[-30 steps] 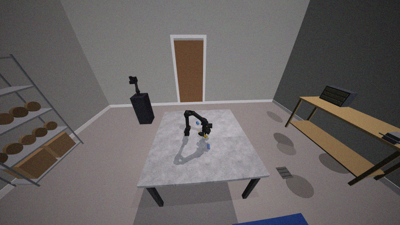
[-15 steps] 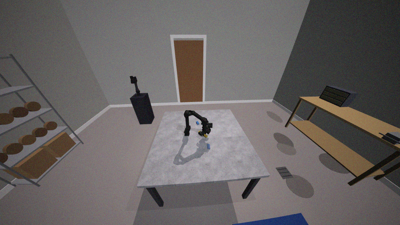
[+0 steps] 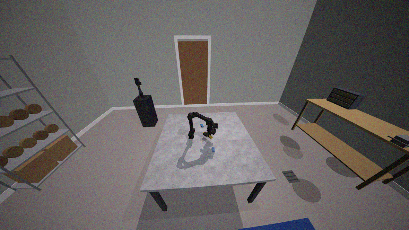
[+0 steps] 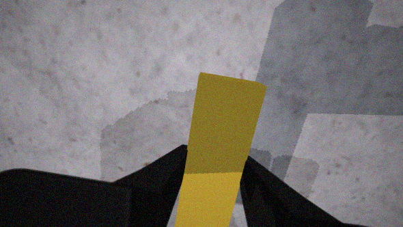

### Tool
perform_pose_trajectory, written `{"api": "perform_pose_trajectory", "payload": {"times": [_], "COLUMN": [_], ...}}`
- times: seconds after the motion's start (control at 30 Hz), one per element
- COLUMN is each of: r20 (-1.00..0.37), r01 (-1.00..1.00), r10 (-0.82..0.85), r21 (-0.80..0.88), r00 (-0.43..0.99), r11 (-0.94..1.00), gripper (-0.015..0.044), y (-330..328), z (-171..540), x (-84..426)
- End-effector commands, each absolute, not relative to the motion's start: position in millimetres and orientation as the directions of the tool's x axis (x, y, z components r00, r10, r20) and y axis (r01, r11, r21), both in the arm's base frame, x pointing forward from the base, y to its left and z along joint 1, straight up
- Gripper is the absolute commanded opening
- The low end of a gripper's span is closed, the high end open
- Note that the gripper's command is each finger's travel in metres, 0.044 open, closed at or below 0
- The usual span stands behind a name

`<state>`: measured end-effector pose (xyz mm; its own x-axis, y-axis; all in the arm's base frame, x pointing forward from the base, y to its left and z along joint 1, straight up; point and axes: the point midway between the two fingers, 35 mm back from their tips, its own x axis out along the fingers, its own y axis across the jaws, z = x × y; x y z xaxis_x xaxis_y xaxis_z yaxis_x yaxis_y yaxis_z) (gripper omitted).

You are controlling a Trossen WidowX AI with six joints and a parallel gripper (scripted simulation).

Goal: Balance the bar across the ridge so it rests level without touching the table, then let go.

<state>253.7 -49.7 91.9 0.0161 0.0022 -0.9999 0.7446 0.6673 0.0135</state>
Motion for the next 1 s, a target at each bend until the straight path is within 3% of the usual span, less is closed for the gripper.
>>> {"api": "perform_pose_trajectory", "payload": {"times": [0.0, 0.97], "r20": [-1.0, -1.0], "r01": [0.743, 0.669], "r10": [-0.002, -0.002], "r21": [0.016, 0.014], "r00": [0.024, 0.024], "r11": [0.669, 0.743], "gripper": [0.0, 0.0], "y": [-50.2, -22.8], "z": [103.5, 150.8], "x": [253.9, 264.5]}}
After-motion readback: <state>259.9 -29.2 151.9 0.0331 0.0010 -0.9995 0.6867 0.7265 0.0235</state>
